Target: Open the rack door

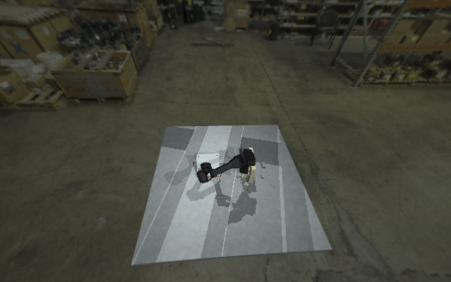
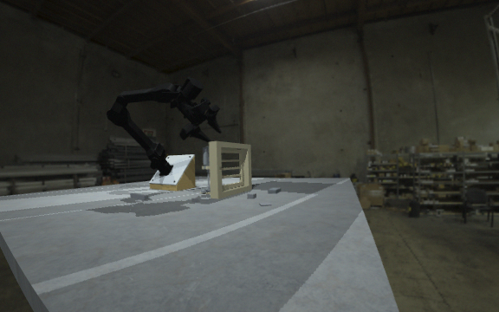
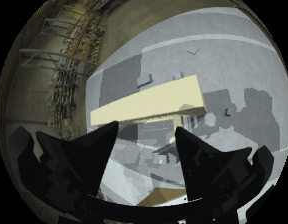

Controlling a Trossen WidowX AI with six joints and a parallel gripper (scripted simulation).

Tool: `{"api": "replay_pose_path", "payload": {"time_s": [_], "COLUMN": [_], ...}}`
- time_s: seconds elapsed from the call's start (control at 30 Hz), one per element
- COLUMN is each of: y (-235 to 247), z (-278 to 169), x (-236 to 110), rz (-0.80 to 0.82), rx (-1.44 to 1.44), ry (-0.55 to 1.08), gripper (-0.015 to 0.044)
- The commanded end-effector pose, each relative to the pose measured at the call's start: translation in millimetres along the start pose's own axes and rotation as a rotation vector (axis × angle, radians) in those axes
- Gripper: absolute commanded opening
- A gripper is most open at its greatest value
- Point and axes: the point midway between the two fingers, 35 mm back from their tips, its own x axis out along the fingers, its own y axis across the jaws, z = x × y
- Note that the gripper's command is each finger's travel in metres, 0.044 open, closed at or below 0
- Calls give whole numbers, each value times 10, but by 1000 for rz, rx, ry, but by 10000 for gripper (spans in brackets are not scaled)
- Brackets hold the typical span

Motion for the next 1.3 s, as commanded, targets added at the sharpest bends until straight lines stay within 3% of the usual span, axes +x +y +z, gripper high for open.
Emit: {"api": "replay_pose_path", "payload": {"time_s": [0.0, 0.77, 1.27], "y": [24, 70, -11], "z": [-76, -369, -398], "x": [25, -54, 61], "rz": [-75, -565, -584], "rx": [-25, -330, -347], "ry": [67, 316, 351], "gripper": [295, 295, 295]}}
